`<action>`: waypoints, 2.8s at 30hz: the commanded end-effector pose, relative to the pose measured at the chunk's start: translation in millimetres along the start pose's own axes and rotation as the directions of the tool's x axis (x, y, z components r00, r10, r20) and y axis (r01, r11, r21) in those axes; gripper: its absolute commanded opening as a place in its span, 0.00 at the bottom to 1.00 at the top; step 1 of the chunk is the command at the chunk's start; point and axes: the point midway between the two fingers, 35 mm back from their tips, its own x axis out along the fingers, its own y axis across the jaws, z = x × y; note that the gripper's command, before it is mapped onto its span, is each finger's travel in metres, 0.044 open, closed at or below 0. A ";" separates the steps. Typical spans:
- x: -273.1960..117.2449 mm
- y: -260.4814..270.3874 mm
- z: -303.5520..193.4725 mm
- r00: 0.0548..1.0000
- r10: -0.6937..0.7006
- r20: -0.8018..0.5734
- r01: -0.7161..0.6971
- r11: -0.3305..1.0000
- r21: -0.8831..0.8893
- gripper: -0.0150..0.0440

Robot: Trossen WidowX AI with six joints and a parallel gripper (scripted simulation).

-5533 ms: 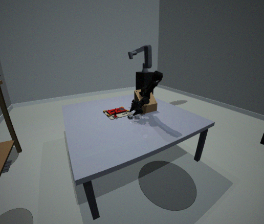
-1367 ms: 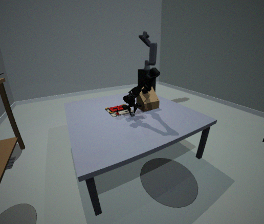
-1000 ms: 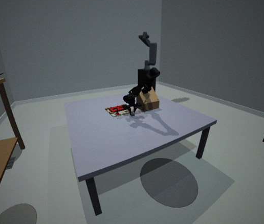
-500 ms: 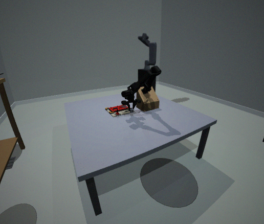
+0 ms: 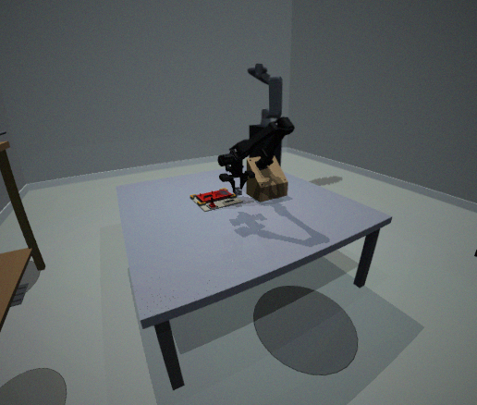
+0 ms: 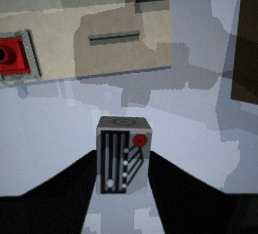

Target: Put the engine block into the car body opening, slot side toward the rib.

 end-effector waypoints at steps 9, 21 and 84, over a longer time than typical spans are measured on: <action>-35.0 -6.6 -2.4 1.000 0.000 -0.016 0.000 1.000 -0.005 0.25; -29.7 16.7 12.6 1.000 0.002 -0.012 -0.005 0.976 -0.220 0.25; 32.9 111.6 159.8 1.000 0.006 -0.004 -0.004 0.019 -1.000 0.25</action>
